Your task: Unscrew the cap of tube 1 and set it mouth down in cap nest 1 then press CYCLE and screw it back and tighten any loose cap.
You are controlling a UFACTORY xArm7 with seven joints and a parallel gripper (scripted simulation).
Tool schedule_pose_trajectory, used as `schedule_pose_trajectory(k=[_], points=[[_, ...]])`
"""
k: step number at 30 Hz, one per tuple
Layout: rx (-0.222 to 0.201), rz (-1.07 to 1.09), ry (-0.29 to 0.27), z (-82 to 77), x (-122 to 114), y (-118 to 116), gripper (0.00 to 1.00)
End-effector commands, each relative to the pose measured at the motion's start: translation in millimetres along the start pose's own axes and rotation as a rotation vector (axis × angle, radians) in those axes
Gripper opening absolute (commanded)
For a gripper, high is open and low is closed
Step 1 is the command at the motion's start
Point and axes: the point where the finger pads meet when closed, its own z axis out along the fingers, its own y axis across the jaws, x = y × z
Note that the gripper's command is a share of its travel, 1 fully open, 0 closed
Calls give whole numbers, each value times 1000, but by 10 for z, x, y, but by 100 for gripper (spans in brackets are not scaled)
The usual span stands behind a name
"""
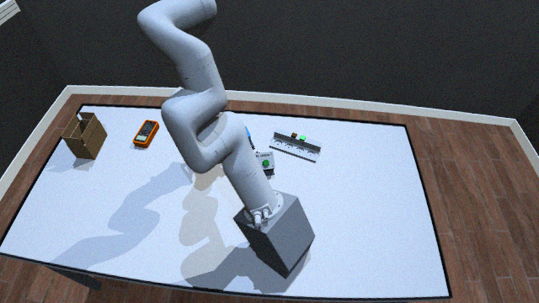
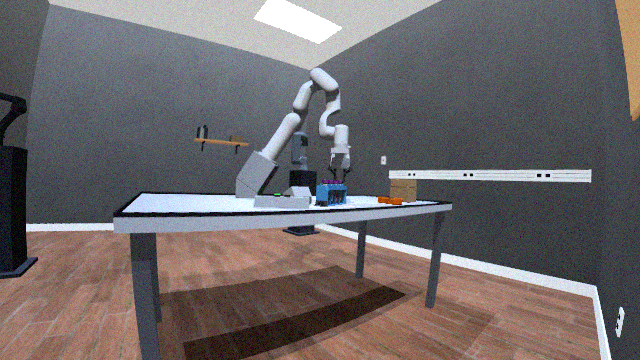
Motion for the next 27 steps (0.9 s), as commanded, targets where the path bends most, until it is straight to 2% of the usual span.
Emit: schedule_pose_trajectory(k=[1, 5, 27], points=[[6, -1, -1, -6, 1, -16, 0], [6, -1, -1, -6, 2, -16, 0], [6, 666, -3, 5, 2, -16, 0]])
